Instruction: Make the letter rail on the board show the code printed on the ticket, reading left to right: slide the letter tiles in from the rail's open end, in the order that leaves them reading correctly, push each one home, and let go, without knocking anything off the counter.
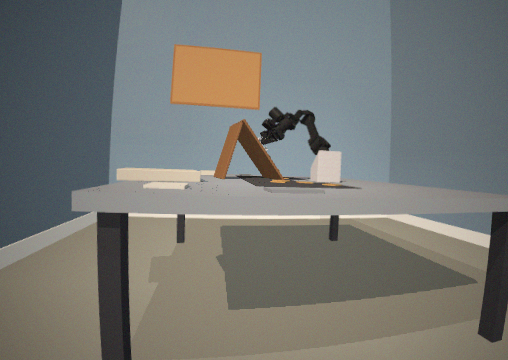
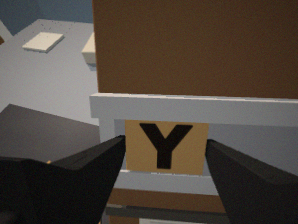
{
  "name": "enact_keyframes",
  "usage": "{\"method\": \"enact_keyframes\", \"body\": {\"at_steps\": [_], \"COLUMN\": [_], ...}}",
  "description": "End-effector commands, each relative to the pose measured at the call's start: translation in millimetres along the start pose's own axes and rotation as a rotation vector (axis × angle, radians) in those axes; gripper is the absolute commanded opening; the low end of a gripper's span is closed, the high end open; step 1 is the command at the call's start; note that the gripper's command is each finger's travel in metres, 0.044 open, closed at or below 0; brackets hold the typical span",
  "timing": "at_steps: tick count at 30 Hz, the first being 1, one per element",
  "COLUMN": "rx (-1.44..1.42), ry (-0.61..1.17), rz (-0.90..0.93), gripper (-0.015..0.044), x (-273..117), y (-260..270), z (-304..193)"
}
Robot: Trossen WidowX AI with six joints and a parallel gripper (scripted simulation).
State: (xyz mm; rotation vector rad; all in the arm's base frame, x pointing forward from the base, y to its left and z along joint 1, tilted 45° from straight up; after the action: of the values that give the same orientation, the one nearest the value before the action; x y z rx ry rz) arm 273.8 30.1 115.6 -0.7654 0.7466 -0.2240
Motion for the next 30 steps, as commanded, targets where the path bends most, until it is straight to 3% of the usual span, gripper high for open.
{"method": "enact_keyframes", "body": {"at_steps": [1, 30], "rx": [0.003, 0.003], "ry": [-0.008, -0.008], "rz": [-0.001, -0.002], "gripper": [0.0000, 0.0000], "x": [-1, -1], "y": [-5, -24], "z": [2, 2]}}
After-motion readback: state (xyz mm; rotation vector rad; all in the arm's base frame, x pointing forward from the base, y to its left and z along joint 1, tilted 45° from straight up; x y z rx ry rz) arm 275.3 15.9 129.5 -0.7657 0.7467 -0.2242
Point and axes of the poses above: the point midway between the two fingers, 35 mm back from their tips, its own x axis out along the fingers, its own y axis across the jaws, z = x × y, the point moved 8 cm from there along -x, back along the fingers
